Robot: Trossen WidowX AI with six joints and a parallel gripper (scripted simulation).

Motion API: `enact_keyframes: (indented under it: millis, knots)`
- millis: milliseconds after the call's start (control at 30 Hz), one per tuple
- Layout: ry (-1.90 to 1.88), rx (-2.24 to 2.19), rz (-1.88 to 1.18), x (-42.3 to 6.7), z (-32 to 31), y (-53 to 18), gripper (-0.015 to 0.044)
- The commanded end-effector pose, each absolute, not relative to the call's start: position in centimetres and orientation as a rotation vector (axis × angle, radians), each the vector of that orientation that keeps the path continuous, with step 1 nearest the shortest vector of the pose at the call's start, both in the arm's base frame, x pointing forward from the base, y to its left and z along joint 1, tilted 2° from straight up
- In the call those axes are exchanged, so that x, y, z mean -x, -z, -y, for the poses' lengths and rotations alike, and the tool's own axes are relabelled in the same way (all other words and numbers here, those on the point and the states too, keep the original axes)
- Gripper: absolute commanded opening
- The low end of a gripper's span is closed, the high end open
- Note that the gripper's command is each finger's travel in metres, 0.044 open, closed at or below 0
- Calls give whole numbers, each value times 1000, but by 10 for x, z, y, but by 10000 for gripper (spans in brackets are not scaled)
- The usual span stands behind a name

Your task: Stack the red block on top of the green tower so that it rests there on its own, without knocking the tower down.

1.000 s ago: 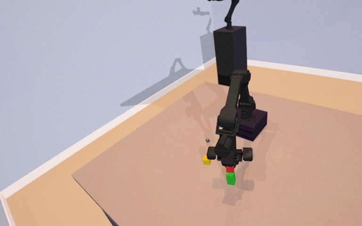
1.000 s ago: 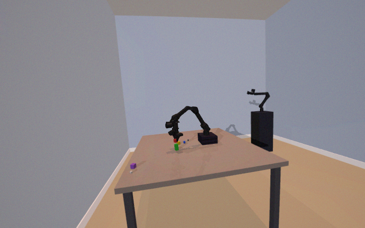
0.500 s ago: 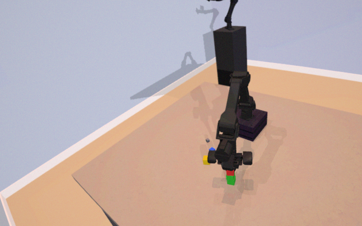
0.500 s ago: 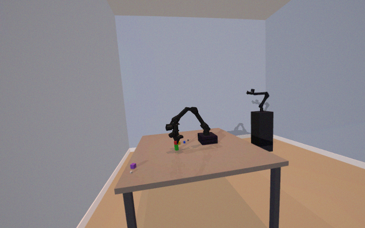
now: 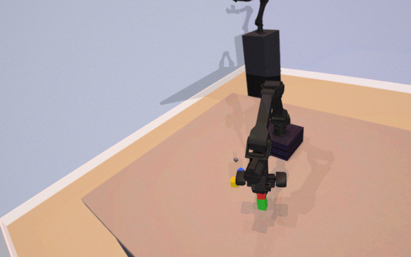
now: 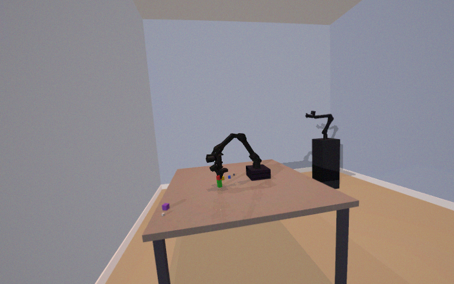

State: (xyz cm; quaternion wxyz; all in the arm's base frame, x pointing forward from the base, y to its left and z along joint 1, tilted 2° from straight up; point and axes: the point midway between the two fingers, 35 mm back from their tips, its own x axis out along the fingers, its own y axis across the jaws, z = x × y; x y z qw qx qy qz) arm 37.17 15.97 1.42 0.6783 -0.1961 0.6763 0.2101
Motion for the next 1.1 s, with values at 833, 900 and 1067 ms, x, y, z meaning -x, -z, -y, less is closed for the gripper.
enact_keyframes:
  millis: [833,900,1067]
  knots:
    - [-472,441,-1518,-372,-160,-14,440]
    - [-472,441,-1518,-372,-160,-14,440]
    - [-472,441,-1518,-372,-160,-14,440]
